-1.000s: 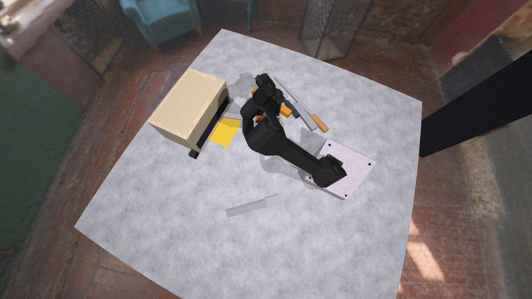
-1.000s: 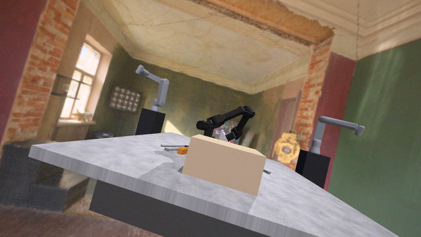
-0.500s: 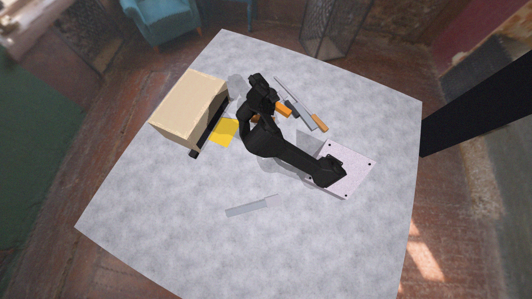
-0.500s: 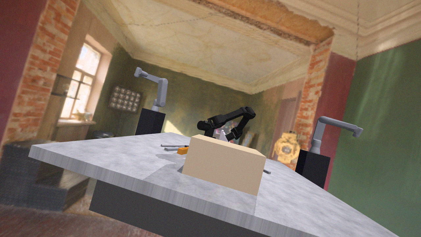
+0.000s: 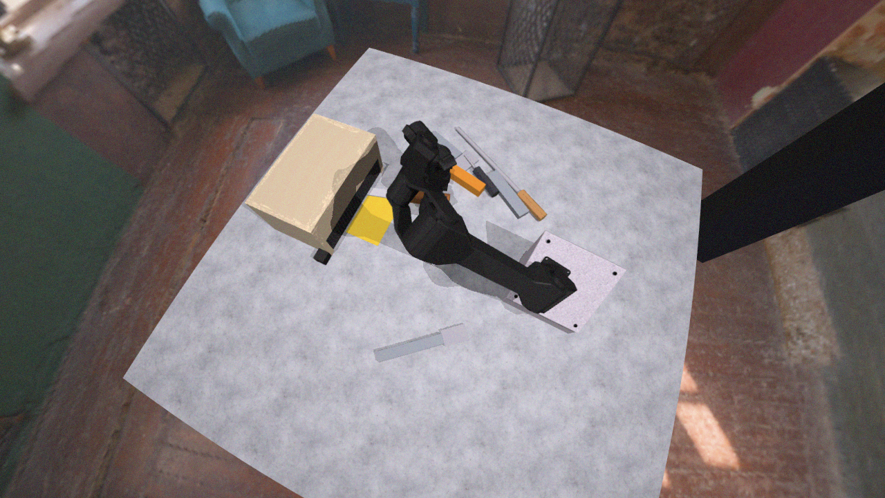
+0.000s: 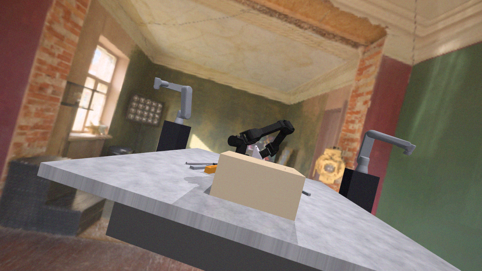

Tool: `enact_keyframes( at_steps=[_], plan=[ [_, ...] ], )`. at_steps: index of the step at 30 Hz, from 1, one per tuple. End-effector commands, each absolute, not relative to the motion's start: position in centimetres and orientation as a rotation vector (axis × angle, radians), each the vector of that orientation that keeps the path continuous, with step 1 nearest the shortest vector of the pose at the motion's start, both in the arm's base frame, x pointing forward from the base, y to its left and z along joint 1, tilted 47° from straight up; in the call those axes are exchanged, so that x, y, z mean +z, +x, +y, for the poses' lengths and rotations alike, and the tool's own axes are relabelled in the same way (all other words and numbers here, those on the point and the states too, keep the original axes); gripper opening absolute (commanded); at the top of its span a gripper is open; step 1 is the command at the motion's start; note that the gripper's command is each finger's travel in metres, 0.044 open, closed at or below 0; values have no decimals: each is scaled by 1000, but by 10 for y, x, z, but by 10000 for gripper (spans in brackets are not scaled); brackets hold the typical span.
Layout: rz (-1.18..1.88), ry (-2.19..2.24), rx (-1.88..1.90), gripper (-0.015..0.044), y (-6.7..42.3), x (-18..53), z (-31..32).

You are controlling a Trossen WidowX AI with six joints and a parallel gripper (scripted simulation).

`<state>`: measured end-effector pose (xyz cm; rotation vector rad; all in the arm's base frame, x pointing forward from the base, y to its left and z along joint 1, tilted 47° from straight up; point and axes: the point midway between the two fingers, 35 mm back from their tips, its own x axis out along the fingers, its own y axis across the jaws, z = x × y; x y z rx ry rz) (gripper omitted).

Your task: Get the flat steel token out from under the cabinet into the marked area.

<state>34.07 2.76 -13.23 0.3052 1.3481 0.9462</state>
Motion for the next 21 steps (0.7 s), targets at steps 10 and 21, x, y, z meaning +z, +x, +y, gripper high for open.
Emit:
enact_keyframes(
  at_steps=[10,21],
  plan=[
    [1349,304,945,0,358,-128,33],
    [1348,304,945,0,370,-124,38]
  ],
)
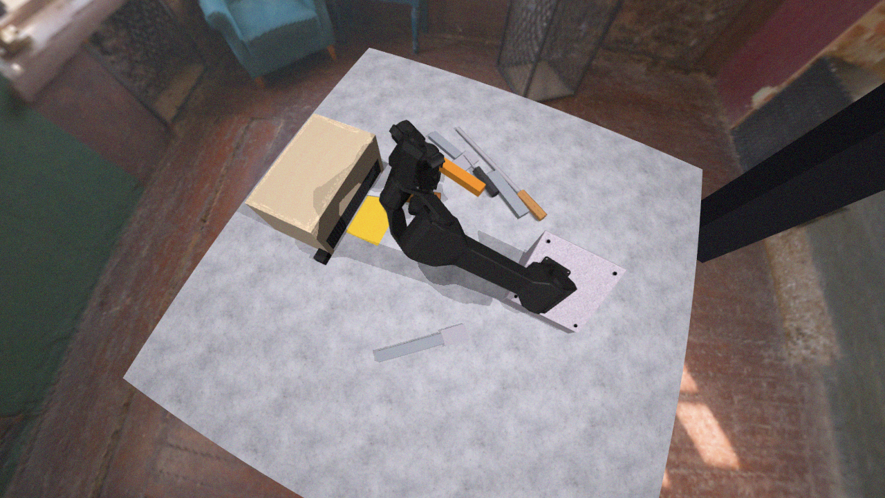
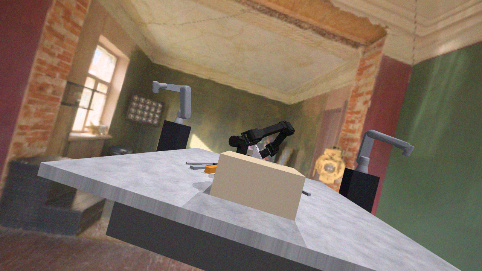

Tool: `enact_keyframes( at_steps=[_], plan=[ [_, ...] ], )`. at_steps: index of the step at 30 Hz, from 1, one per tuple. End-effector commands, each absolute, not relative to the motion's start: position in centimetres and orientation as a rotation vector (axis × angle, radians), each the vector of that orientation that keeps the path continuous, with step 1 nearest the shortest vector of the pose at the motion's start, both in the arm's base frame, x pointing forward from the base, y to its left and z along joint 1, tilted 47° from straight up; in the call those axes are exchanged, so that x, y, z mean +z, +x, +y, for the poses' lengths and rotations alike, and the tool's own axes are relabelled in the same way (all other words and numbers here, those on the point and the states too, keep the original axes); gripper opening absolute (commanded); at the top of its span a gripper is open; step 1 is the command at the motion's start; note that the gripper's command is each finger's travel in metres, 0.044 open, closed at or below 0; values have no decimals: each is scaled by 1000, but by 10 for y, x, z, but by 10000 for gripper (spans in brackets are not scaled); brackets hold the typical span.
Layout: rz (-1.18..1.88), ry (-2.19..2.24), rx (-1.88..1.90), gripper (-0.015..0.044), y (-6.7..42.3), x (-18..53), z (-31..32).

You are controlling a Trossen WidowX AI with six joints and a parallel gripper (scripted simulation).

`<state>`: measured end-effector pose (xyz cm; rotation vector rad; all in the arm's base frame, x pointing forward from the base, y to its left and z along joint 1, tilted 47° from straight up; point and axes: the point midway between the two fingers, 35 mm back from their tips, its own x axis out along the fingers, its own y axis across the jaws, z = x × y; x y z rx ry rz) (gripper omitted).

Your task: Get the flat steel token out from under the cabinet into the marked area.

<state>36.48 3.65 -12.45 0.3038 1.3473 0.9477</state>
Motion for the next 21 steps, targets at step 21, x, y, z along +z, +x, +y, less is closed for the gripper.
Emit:
enact_keyframes(
  at_steps=[21],
  plan=[
    [1347,303,946,0,391,-117,45]
  ],
)
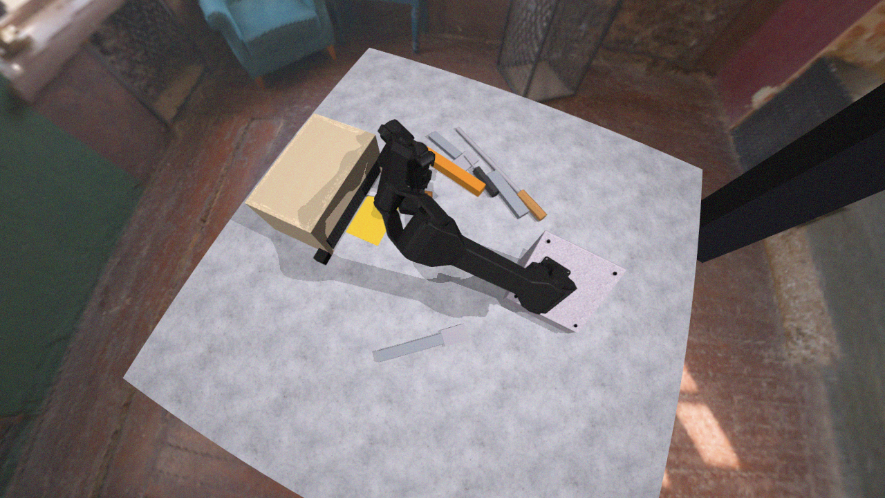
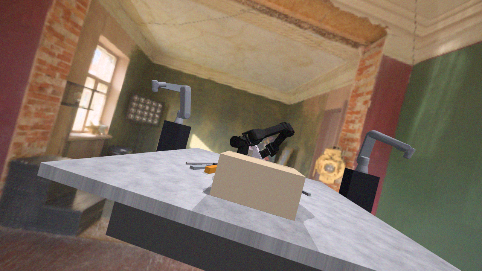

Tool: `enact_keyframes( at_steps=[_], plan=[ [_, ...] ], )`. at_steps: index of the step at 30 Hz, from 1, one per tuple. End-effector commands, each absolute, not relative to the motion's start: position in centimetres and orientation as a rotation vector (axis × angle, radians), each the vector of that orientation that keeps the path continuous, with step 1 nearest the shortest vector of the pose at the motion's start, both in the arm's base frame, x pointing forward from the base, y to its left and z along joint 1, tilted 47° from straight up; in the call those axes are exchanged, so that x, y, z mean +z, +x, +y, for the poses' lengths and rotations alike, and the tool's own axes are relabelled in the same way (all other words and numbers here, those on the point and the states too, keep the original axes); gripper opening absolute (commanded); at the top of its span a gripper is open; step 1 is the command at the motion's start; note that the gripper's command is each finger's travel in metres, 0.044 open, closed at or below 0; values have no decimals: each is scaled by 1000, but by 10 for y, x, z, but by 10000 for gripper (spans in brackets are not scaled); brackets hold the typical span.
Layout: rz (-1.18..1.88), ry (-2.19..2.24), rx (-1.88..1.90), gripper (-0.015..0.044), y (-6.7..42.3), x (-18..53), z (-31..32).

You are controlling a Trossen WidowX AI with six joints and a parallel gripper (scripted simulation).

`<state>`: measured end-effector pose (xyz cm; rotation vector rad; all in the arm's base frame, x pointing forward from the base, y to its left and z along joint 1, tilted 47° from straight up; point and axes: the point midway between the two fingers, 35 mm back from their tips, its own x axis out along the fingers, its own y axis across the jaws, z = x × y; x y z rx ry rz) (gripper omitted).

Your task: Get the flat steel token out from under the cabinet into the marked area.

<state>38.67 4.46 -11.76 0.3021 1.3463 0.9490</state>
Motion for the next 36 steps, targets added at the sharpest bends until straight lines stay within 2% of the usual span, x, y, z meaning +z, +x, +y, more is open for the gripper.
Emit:
enact_keyframes(
  at_steps=[1,16,36],
  plan=[
    [1347,303,946,0,392,-117,46],
    [1346,304,946,0,406,-112,51],
    [1346,304,947,0,402,-106,60]
  ],
)
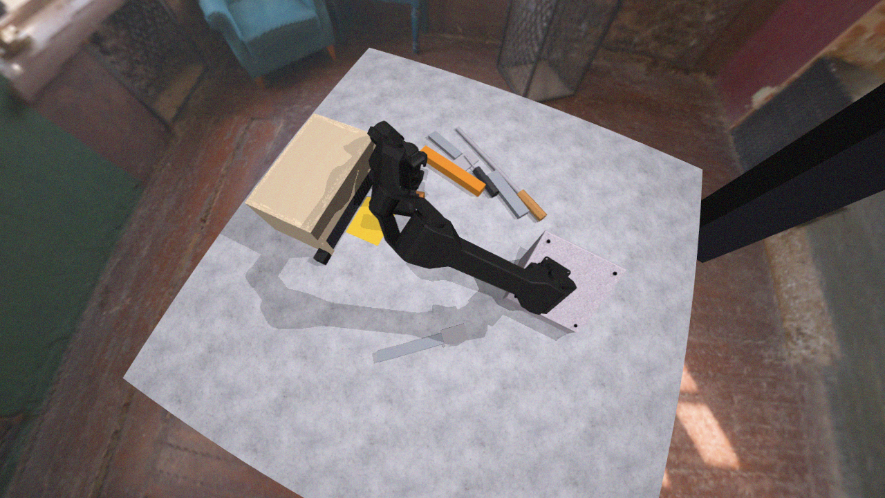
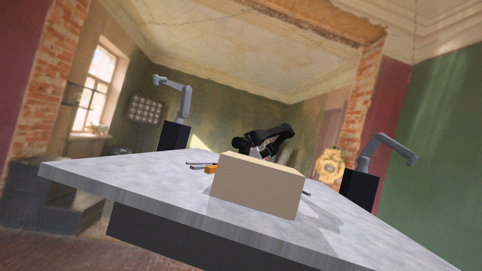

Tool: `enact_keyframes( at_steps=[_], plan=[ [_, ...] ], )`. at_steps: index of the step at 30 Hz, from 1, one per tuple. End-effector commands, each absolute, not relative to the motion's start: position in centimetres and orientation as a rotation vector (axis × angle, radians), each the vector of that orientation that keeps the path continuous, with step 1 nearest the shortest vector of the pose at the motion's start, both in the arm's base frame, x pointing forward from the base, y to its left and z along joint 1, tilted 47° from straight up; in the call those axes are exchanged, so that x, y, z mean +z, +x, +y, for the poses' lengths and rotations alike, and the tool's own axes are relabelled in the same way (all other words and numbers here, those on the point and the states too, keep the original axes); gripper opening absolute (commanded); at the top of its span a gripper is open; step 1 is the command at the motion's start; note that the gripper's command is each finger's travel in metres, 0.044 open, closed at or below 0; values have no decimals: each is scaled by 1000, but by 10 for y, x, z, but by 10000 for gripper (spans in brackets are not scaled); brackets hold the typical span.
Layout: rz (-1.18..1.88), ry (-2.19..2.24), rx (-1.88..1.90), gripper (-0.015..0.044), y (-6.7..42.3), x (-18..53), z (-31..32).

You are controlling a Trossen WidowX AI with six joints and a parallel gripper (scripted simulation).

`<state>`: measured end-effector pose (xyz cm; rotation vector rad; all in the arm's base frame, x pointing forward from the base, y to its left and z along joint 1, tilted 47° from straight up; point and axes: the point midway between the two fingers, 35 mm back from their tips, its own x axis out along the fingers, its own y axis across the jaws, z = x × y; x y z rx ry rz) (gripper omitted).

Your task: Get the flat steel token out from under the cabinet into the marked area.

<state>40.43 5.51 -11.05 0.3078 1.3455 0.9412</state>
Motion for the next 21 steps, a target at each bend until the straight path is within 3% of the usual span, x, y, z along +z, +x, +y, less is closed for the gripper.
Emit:
enact_keyframes(
  at_steps=[1,21],
  plan=[
    [1346,304,947,0,401,-105,61],
    [1347,306,948,0,394,-94,72]
  ],
)
